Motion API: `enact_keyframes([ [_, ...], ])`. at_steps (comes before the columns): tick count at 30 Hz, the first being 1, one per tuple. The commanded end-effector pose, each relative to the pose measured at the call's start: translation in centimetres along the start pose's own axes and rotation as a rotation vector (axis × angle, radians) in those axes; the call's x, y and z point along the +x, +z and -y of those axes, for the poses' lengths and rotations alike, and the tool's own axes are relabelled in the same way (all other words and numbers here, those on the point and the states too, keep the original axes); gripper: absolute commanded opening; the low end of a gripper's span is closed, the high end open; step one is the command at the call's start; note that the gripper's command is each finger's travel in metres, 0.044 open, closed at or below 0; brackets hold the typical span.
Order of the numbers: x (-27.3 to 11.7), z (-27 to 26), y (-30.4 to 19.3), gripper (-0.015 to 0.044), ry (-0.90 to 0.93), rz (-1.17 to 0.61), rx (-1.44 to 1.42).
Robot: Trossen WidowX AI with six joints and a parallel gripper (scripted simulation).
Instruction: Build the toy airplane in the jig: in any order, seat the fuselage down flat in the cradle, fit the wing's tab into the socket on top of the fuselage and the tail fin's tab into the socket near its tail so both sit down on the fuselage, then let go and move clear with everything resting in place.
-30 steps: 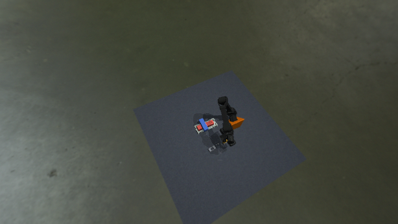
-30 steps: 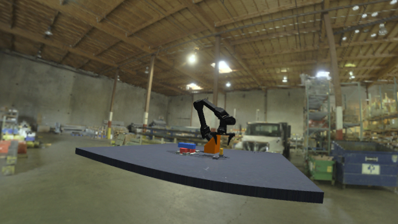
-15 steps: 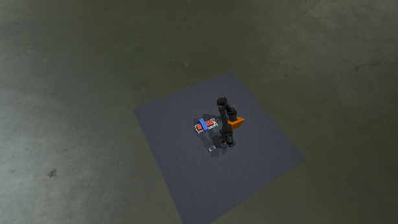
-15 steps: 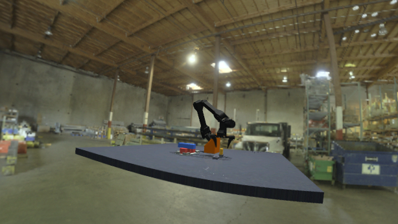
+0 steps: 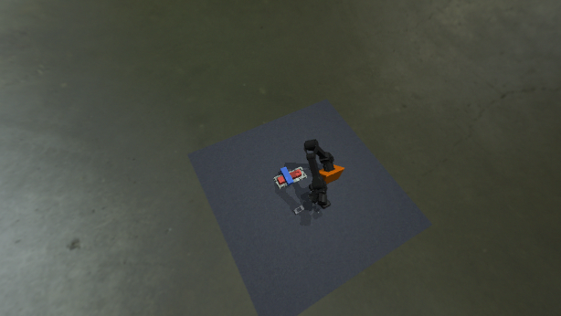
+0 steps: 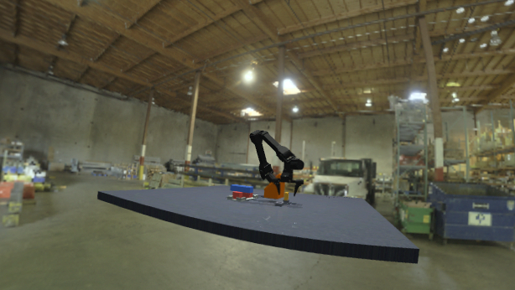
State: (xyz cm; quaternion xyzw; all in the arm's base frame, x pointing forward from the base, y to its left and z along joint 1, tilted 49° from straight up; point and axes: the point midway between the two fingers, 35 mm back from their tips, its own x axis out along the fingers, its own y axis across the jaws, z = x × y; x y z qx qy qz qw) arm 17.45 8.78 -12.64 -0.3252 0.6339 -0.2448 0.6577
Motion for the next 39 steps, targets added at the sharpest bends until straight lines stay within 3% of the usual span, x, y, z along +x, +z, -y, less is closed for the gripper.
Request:
enact_keyframes([
  [1, 1.0, 0.1, -0.3, 0.0440, -0.012, -0.005, -0.010],
  [9, 2.0, 0.2, -0.4, 0.0440, -0.013, -0.005, -0.009],
  [24, 2.0, 0.2, -0.4, 0.0046, -0.013, -0.005, -0.009],
  [31, 2.0, 0.2, -0.4, 0.0000, -0.013, -0.005, -0.009],
  [39, 0.9, 0.1, -0.2, 0.0000, -0.017, -0.001, -0.017],
])
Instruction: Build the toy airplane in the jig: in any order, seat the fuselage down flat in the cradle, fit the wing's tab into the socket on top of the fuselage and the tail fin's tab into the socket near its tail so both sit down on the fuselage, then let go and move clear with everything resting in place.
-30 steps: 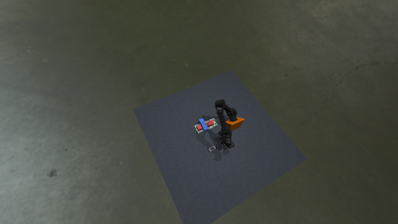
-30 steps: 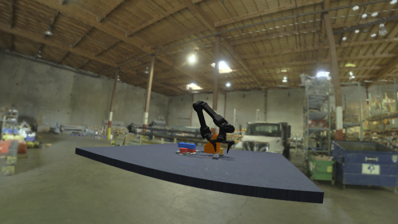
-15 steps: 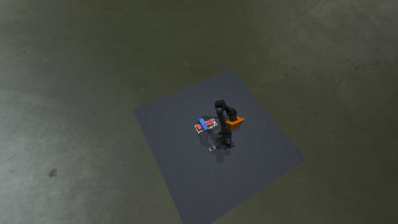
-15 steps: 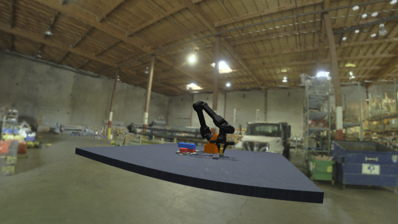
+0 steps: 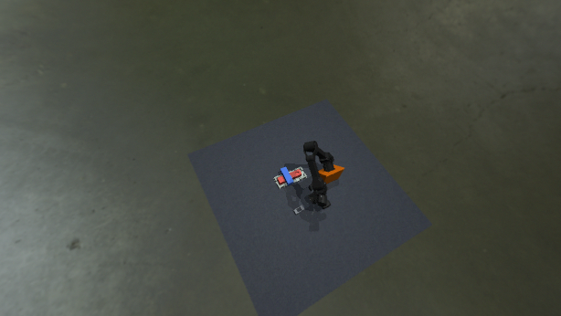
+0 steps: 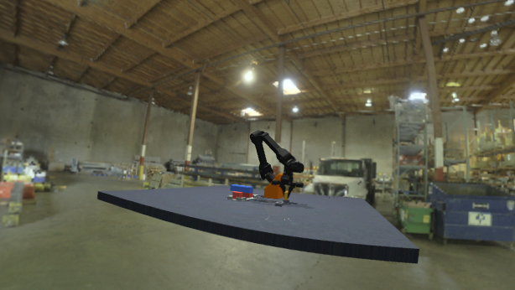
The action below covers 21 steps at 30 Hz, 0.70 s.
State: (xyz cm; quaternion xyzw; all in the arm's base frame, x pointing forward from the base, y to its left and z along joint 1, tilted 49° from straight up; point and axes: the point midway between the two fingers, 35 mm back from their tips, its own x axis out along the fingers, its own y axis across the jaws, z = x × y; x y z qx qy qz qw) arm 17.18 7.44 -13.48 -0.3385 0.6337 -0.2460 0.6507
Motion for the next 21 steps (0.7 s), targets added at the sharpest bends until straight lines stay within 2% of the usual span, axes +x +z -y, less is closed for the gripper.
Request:
enact_keyframes([
  [1, -0.8, -0.2, 0.2, 0.0000, 0.005, 0.002, 0.004],
  [21, -6.7, -0.4, 0.7, 0.0000, 0.007, -0.002, -0.017],
])
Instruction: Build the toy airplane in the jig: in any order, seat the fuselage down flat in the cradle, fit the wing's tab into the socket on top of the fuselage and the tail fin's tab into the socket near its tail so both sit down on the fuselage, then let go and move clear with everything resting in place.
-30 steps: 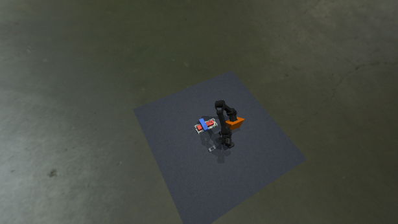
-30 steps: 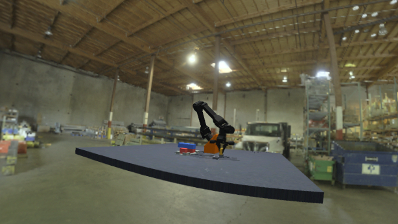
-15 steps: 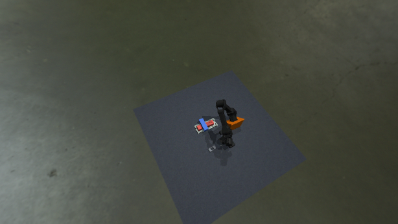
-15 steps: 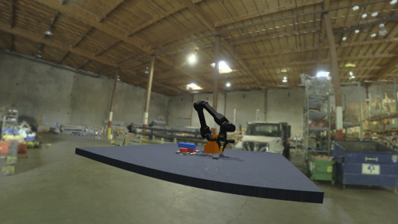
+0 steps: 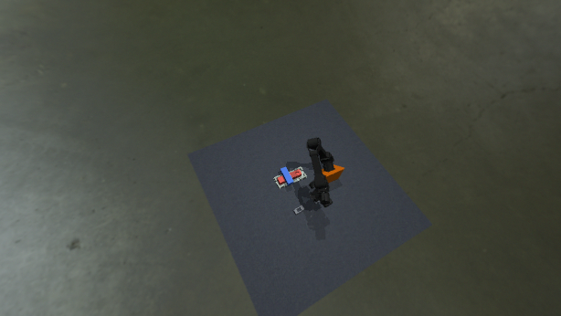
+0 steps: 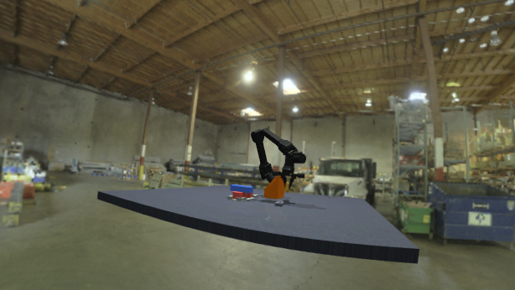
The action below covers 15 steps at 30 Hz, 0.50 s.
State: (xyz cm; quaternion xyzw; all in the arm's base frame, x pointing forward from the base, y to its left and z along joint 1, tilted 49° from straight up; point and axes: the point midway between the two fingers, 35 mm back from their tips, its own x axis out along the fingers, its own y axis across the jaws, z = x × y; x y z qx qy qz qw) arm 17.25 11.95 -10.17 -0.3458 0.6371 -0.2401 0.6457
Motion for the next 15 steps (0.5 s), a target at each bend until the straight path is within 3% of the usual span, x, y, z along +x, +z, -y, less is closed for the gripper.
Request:
enact_keyframes([
  [1, -1.5, 0.0, 0.1, 0.0000, 0.008, 0.001, 0.004],
  [15, -5.9, 0.2, -0.2, 0.0000, 0.014, 0.000, 0.025],
])
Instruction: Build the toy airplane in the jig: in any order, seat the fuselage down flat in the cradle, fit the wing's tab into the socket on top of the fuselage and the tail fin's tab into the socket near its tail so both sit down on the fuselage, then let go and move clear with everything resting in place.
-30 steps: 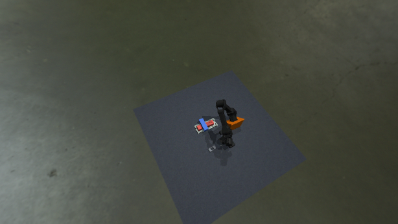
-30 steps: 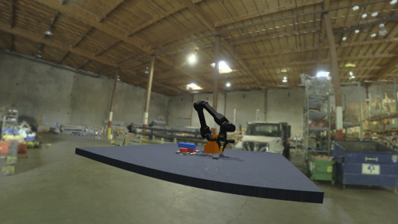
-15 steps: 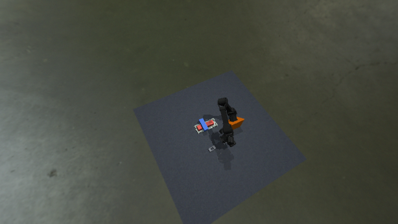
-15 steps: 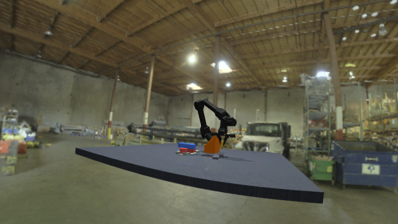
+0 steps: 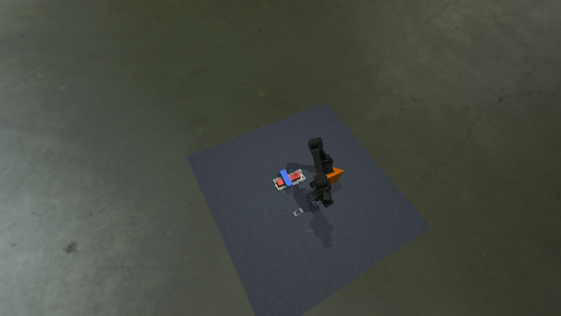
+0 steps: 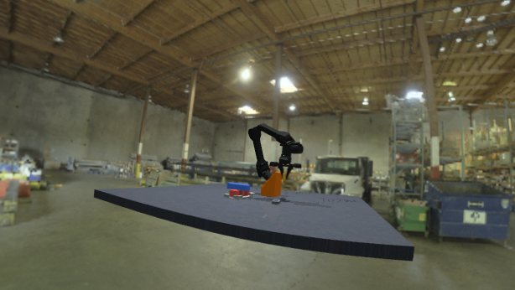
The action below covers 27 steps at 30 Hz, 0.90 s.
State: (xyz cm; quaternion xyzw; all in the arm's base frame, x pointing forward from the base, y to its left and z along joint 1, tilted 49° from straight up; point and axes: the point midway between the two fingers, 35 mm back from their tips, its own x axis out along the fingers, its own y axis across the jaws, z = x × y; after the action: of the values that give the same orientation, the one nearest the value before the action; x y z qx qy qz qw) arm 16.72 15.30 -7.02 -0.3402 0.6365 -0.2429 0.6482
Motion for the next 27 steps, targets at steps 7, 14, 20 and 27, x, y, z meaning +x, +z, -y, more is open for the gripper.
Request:
enact_keyframes([
  [7, -2.6, 0.3, -0.3, 0.0000, 0.011, 0.001, 0.019],
  [14, -2.7, 1.9, 0.6, 0.0000, 0.023, 0.001, 0.018],
  [20, -2.6, 3.8, 1.5, 0.0000, 0.033, 0.002, 0.019],
  [27, -2.4, 6.0, 2.3, 0.0000, 0.043, 0.004, 0.021],
])
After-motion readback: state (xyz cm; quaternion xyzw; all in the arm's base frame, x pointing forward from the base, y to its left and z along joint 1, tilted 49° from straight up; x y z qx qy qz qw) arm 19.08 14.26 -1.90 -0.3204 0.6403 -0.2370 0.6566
